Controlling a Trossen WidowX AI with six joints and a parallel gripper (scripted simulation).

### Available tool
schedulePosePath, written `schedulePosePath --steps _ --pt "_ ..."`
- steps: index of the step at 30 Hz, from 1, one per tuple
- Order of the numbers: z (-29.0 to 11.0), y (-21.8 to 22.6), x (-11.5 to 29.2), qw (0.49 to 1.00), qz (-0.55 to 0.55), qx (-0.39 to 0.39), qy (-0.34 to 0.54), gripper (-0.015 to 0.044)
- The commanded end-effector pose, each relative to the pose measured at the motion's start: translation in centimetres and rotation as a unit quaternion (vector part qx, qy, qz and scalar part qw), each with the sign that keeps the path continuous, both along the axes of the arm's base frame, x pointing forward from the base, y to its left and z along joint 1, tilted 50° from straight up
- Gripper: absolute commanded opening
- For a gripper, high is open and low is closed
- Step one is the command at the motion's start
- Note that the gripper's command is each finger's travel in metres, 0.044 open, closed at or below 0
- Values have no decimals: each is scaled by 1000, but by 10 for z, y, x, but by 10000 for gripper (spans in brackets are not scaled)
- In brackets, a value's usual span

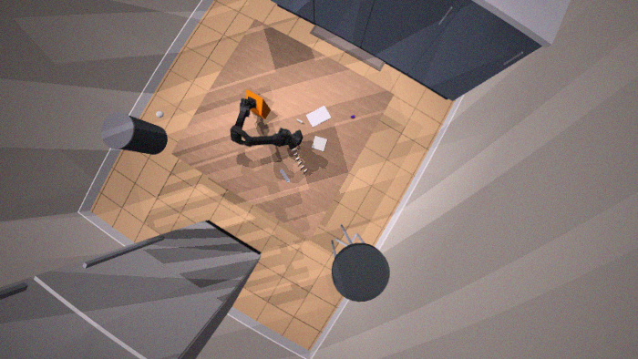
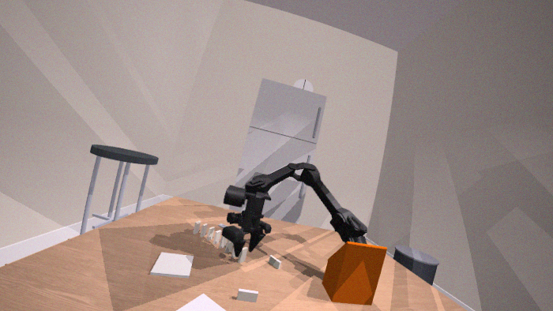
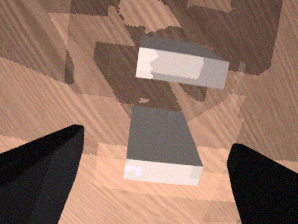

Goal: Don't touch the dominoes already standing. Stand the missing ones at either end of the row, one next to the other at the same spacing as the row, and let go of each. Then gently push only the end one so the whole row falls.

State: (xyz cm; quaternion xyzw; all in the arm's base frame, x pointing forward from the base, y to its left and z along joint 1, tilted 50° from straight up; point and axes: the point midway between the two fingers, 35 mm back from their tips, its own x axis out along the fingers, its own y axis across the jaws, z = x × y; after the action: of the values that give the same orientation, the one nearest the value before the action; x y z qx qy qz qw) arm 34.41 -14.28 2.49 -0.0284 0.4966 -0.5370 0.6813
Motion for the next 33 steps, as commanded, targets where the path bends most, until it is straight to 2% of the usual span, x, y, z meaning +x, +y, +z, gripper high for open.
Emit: schedulePosePath --steps 1,2,5,10,16,26,33 --pt "0 0 0 1000 2 -2 2 422" --pt "0 0 0 1000 2 -2 2 440" --pt "2 2 1 1000 2 -1 1 440" --pt "51 65 13 1000 2 6 0 440" --pt "83 100 10 1000 0 3 0 440" --pt "83 97 5 1000 -2 2 -2 440" --pt "72 63 -44 999 -21 0 -24 440"
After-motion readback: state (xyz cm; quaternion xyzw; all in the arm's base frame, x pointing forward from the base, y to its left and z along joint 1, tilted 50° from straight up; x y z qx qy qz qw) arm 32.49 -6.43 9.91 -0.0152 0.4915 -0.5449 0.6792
